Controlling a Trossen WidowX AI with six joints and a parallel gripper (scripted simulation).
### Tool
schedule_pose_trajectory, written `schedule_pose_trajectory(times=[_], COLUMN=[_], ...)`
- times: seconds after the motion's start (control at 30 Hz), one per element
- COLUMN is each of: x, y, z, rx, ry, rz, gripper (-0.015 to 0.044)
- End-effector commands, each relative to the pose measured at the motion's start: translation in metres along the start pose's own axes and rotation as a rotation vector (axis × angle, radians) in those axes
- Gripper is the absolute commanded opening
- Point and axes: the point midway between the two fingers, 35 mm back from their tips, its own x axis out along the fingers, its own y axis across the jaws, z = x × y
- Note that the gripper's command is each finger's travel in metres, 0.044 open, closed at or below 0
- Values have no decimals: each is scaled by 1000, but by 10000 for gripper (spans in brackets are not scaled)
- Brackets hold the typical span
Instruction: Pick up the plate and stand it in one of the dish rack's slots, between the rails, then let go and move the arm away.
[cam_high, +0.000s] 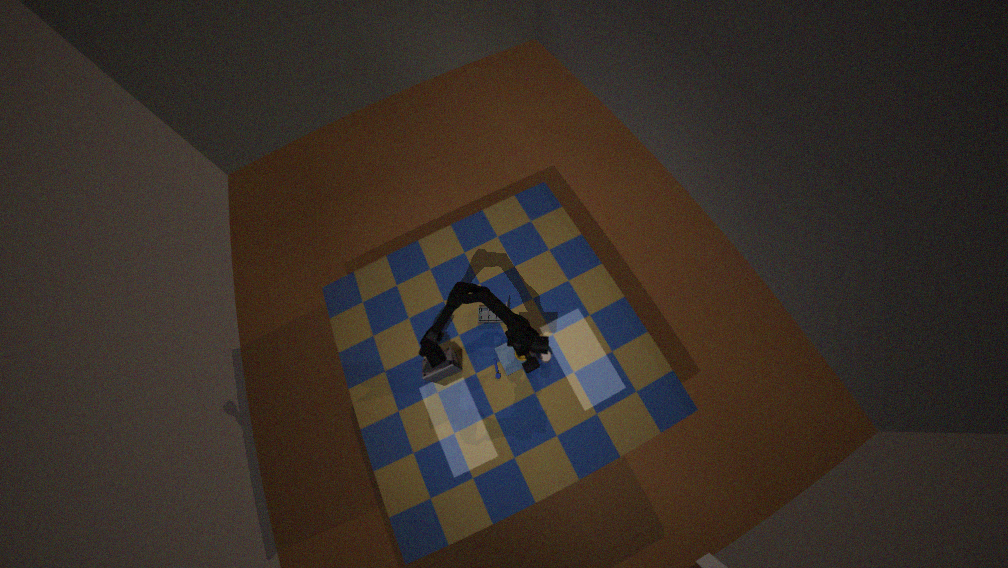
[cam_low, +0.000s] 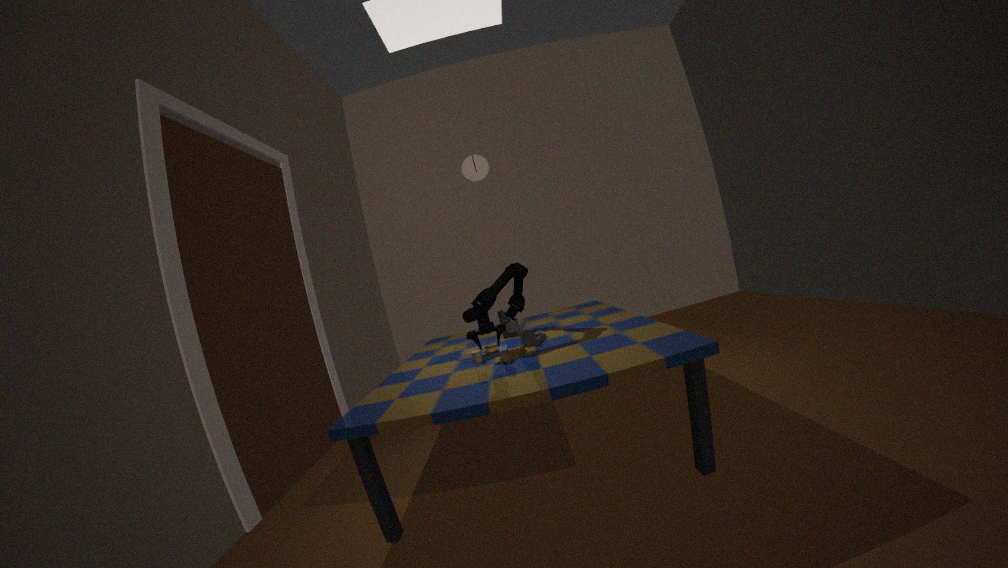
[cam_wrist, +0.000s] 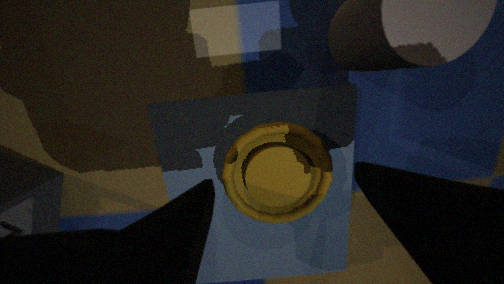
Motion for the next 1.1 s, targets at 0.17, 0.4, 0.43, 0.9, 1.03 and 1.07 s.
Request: schedule_pose_trajectory(times=[0.17,0.4,0.43,0.9,1.03,1.07], x=[17,21,21,21,17,13], y=[2,3,3,3,2,1], z=[-3,-3,-3,-3,-2,-1], rx=[10,10,10,10,10,11], ry=[7,7,7,7,6,6], rz=[8,9,9,9,8,7], gripper=[400,380,373,307,221,195])
